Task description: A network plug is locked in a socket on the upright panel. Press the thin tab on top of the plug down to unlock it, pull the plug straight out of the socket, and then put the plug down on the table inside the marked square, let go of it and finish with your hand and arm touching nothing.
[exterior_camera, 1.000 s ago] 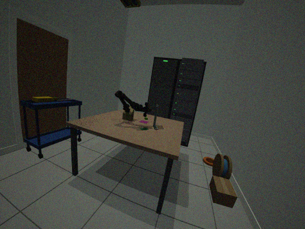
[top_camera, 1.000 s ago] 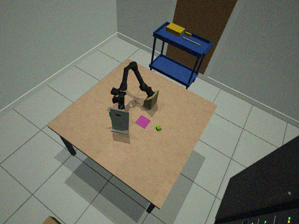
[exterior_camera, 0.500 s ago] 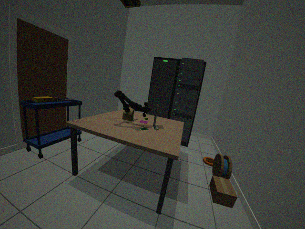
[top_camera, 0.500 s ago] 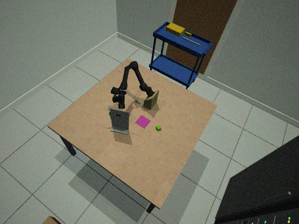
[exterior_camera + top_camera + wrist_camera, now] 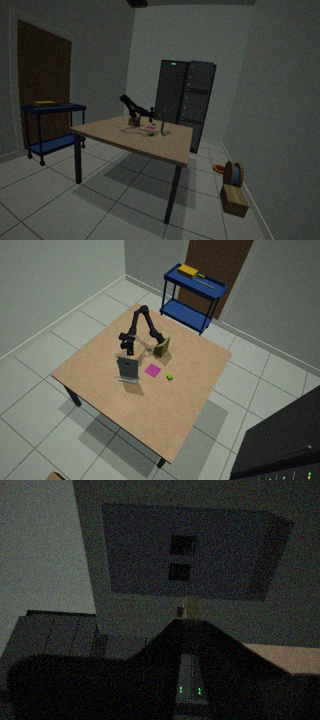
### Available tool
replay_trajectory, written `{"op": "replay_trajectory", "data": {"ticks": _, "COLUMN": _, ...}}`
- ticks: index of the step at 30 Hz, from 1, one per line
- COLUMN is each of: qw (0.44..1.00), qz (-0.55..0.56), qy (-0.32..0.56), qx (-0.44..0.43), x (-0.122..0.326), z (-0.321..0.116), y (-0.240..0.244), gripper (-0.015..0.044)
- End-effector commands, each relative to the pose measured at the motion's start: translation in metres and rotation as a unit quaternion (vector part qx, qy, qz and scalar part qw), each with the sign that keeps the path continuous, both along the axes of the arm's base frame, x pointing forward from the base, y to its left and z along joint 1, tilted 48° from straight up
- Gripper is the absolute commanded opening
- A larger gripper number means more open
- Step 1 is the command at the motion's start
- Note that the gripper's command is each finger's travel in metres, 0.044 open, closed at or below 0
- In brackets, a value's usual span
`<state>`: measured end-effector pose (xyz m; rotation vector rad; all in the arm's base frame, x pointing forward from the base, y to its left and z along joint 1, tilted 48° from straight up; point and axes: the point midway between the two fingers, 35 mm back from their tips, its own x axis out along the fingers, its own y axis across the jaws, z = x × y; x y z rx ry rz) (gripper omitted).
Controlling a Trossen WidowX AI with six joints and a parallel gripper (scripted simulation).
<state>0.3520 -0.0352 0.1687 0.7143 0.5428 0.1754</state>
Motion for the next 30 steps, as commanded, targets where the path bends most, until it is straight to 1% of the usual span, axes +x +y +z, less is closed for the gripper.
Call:
{"op": "replay_trajectory", "data": {"ticks": 1, "qw": 1.0, "qz": 0.0, "qy": 0.001, "qx": 0.0, "x": -0.001, "z": 0.003, "y": 0.004, "gripper": 0.0}}
{"op": "replay_trajectory", "data": {"ticks": 18, "qw": 1.0, "qz": 0.003, "qy": 0.001, "qx": 0.001, "x": -0.022, "z": 0.04, "y": 0.045, "gripper": 0.0}}
{"op": "replay_trajectory", "data": {"ticks": 22, "qw": 1.0, "qz": -0.005, "qy": 0.011, "qx": 0.003, "x": -0.02, "z": 0.033, "y": 0.046, "gripper": 0.0}}
{"op": "replay_trajectory", "data": {"ticks": 30, "qw": 0.996, "qz": -0.051, "qy": 0.07, "qx": 0.009, "x": -0.009, "z": -0.009, "y": 0.049, "gripper": 0.0}}
